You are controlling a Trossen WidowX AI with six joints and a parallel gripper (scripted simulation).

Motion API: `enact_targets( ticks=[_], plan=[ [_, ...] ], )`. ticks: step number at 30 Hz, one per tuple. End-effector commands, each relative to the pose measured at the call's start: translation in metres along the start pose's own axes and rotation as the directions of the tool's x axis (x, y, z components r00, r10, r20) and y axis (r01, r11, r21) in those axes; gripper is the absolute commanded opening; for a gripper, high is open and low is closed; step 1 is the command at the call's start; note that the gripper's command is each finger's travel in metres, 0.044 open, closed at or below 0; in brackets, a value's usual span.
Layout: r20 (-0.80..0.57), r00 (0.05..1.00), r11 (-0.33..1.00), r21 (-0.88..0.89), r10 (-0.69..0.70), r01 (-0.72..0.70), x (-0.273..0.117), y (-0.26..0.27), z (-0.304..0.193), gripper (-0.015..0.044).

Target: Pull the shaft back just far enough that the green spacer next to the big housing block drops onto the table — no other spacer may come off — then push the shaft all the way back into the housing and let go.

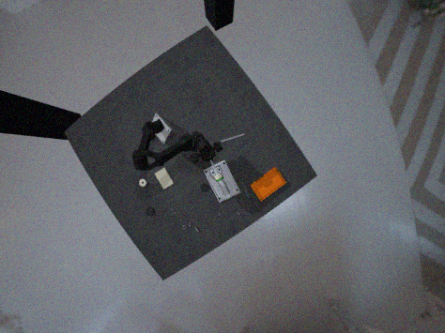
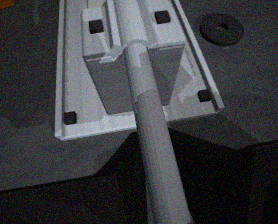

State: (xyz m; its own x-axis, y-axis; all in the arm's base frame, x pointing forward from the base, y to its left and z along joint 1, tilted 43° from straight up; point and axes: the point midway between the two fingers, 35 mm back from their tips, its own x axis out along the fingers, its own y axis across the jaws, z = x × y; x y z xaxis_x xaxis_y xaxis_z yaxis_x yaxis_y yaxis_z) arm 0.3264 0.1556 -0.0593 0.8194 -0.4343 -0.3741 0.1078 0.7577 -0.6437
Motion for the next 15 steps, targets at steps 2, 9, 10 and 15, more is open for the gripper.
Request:
enact_targets(
  ticks=[2,9,10,15],
  plan=[
    [0.001,1.000,1.000,0.002,-0.001,0.001,-0.0011,-0.0004,-0.0007,0.0000],
    [0.001,1.000,1.000,0.002,-0.001,0.001,-0.0017,-0.0004,-0.0013,0.0000],
    [0.001,1.000,1.000,0.002,-0.001,0.001,-0.0018,-0.0004,-0.0014,0.0000],
    [0.001,1.000,1.000,0.002,-0.001,0.001,-0.0022,-0.0004,-0.0018,0.0000]
  ],
)
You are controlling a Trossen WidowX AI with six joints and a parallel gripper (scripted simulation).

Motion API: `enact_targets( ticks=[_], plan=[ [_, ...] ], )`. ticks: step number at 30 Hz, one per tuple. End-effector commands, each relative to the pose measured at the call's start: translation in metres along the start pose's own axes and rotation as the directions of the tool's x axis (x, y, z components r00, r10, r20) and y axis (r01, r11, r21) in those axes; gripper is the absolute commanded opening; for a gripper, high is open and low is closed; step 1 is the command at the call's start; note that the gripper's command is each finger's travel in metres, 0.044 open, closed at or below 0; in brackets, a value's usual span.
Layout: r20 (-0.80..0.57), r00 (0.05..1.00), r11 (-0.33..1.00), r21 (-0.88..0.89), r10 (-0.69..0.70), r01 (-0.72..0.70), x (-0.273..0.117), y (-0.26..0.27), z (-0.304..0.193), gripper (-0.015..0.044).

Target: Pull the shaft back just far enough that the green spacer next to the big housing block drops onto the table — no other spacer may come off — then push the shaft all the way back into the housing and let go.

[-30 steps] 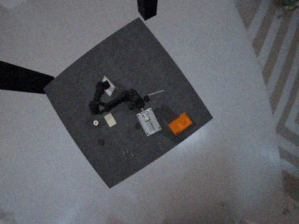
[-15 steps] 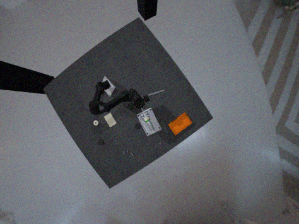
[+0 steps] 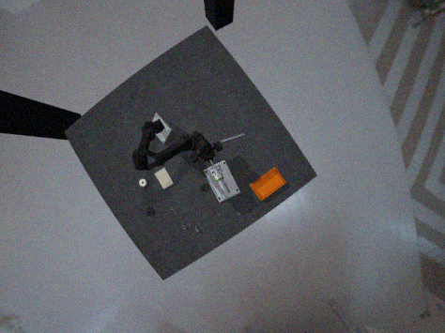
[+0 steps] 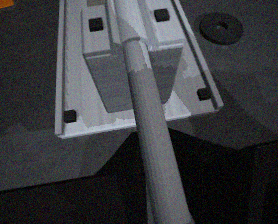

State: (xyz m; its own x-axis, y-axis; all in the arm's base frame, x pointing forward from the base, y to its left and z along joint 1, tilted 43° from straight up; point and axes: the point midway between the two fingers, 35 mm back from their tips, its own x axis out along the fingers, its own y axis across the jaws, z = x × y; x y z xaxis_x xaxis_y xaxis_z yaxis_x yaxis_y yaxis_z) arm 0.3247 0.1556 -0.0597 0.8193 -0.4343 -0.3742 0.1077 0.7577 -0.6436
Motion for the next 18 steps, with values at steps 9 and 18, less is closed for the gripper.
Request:
enact_targets(
  ticks=[9,18],
  plan=[
    [0.001,1.000,1.000,0.002,-0.001,0.001,-0.0017,-0.0004,-0.0013,0.0000],
    [0.001,1.000,1.000,0.002,-0.001,0.001,-0.0024,-0.0004,-0.0020,0.0000]
  ],
)
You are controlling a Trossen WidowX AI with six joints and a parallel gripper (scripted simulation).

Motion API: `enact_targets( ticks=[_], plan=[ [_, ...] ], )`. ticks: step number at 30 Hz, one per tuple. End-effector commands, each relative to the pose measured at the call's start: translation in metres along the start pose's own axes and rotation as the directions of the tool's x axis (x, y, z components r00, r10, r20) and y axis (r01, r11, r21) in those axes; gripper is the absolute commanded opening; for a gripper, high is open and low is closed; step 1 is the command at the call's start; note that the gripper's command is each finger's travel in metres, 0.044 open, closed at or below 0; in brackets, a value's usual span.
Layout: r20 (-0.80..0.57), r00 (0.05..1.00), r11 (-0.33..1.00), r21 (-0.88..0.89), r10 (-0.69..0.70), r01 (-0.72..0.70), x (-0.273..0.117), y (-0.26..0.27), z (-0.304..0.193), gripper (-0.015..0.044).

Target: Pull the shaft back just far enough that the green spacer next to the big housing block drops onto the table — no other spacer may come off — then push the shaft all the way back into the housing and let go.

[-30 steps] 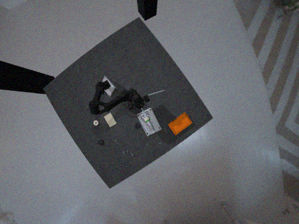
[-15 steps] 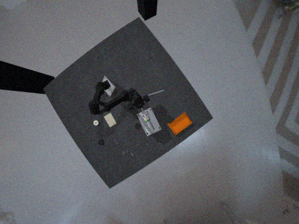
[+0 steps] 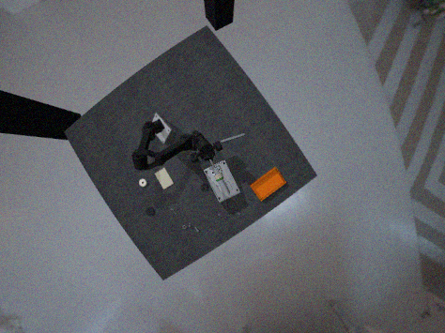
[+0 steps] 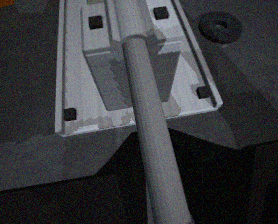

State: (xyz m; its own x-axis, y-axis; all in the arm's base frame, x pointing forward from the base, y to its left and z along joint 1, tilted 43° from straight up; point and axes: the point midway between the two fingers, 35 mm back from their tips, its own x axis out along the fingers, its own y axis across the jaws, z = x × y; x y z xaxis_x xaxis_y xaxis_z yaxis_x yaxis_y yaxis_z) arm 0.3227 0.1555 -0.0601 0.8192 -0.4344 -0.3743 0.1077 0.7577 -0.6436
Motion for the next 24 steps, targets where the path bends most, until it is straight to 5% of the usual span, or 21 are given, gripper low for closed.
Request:
enact_targets(
  ticks=[1,24],
  plan=[
    [0.001,1.000,1.000,0.002,-0.001,0.001,-0.0010,-0.0004,-0.0006,0.0000],
    [0.001,1.000,1.000,0.002,-0.001,0.001,-0.0029,-0.0003,-0.0025,0.0000]
  ],
)
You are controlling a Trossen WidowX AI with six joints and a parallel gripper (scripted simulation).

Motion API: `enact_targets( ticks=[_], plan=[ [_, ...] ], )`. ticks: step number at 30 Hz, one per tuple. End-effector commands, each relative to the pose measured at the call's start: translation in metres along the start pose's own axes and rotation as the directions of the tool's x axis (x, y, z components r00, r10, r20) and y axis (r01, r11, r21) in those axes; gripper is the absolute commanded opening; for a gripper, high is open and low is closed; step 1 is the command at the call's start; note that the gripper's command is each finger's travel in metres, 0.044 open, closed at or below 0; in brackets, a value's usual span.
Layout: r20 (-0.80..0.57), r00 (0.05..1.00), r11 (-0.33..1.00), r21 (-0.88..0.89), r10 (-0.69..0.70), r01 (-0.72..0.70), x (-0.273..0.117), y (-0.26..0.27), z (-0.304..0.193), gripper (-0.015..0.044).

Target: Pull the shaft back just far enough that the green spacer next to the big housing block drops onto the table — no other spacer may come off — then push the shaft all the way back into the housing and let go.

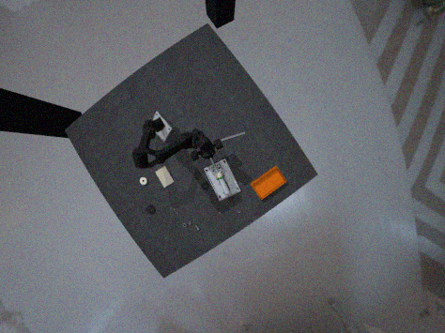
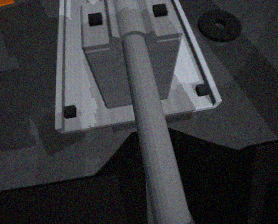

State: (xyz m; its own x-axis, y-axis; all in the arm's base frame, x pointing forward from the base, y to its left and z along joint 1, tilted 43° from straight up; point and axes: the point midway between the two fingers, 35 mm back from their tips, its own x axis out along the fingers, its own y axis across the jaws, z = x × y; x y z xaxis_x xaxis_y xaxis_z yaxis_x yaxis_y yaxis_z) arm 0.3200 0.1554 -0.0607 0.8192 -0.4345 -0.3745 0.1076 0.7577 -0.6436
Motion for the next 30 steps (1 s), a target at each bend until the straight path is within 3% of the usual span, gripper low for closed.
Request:
enact_targets(
  ticks=[1,30],
  plan=[
    [0.001,1.000,1.000,0.002,-0.001,0.001,-0.0010,-0.0004,-0.0006,0.0000],
    [0.001,1.000,1.000,0.002,-0.001,0.001,-0.0034,-0.0003,-0.0029,0.0000]
  ],
)
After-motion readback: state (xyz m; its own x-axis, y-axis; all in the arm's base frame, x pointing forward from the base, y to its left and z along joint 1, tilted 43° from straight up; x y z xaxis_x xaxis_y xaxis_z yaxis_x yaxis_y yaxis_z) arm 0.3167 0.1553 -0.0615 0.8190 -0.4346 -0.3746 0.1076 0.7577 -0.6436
